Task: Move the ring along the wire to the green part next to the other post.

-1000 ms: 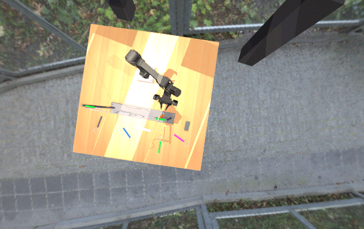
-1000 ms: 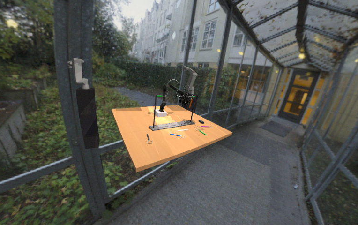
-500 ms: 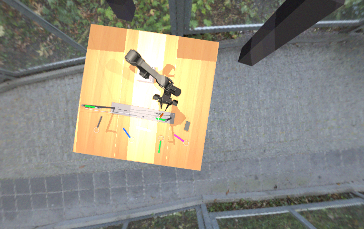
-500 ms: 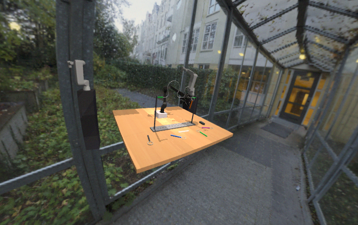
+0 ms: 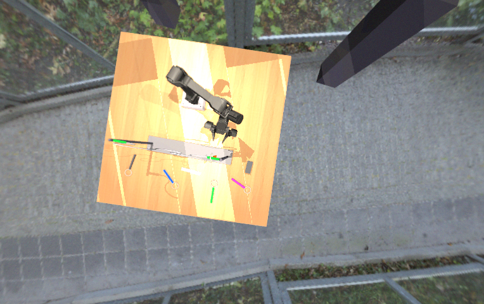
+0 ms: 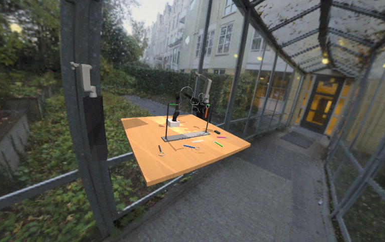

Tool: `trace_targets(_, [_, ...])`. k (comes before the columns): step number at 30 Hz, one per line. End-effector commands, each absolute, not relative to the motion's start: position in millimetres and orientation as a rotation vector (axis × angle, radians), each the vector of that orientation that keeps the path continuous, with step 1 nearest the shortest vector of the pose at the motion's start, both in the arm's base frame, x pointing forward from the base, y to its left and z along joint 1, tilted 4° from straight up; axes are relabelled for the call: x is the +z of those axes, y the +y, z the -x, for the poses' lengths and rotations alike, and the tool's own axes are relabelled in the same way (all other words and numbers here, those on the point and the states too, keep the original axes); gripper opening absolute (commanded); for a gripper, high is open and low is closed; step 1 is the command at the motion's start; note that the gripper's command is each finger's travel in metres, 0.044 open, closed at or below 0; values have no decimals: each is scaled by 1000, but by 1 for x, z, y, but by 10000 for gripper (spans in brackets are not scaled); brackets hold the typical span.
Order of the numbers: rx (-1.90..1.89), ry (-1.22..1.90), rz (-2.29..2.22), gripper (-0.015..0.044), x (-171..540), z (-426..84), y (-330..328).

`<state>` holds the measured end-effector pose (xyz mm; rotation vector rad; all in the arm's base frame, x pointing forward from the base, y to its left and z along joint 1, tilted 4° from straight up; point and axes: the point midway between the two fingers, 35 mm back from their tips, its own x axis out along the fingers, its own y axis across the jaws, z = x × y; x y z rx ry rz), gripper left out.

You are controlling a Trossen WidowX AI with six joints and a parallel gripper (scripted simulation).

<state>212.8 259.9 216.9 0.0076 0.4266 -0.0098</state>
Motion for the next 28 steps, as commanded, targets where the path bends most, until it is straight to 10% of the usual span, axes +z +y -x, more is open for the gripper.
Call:
trace_targets(1, [1,411,-25,344,235,-189,261])
trace_targets(5, [1,411,-25,440,235,-189,261])
trace_targets(28, [1,411,-25,440,235,-189,261])
